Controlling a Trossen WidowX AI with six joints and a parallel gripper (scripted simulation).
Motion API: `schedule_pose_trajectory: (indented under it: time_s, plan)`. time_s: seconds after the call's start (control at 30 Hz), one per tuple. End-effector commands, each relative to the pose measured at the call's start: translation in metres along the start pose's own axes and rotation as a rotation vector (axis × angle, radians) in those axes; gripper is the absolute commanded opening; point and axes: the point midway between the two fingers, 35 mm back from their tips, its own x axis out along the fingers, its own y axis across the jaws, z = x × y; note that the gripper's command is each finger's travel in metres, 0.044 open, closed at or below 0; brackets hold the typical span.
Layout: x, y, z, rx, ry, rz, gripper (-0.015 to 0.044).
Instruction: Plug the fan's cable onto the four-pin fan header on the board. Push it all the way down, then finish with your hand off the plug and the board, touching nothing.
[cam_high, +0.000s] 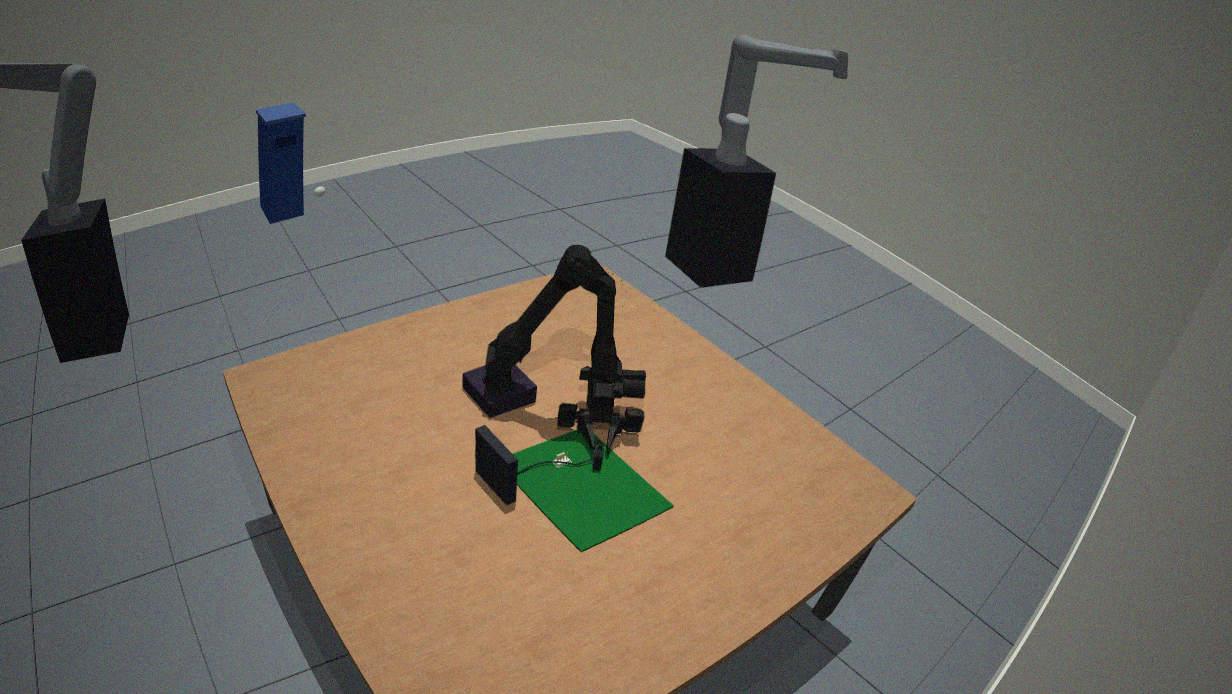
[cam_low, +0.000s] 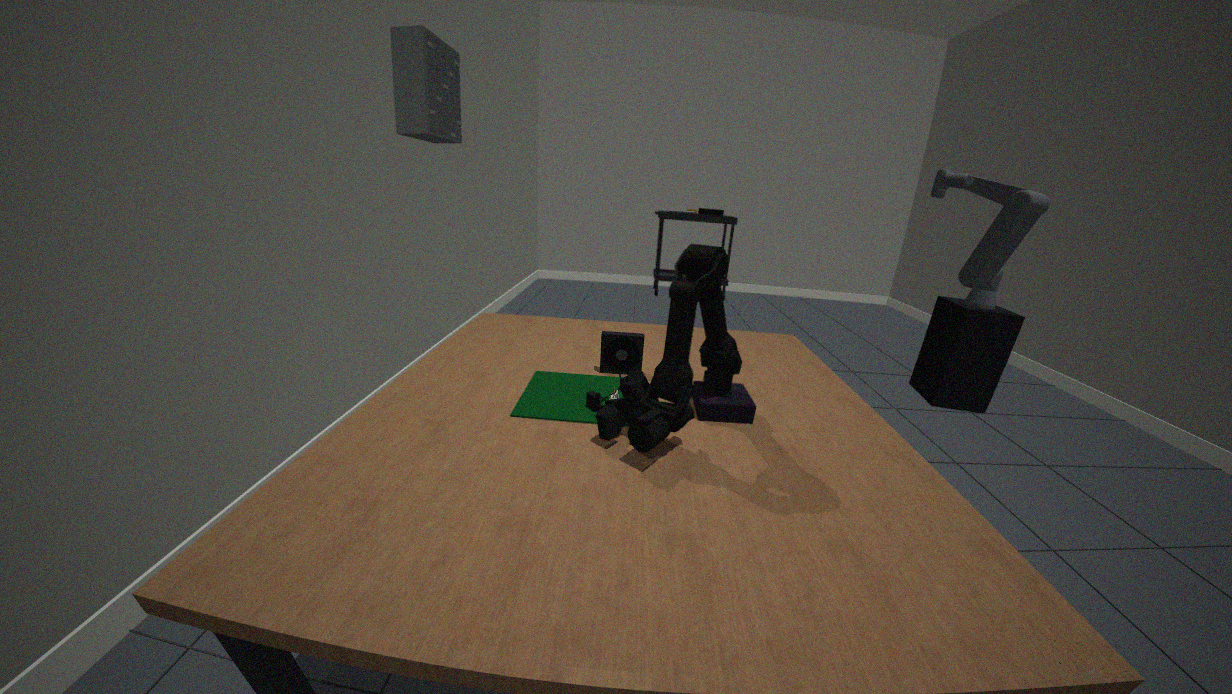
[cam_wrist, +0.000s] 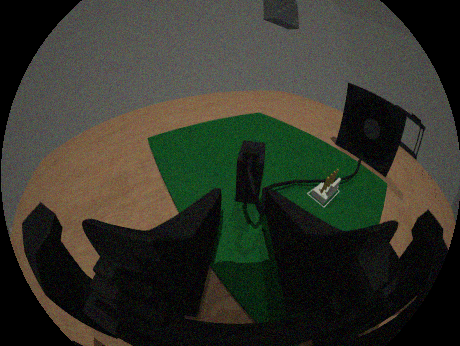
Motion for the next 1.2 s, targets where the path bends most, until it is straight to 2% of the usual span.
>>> schedule_pose_trajectory:
  time_s: [0.0, 0.57, 1.17]
  plan:
    - [-0.006, 0.002, -0.003, 0.003, 0.015, 0.003, 0.0140]
    - [-0.033, -0.001, 0.004, -0.001, 0.034, -0.006, 0.0140]
    - [-0.065, -0.004, 0.031, 0.002, -0.009, -0.030, 0.0140]
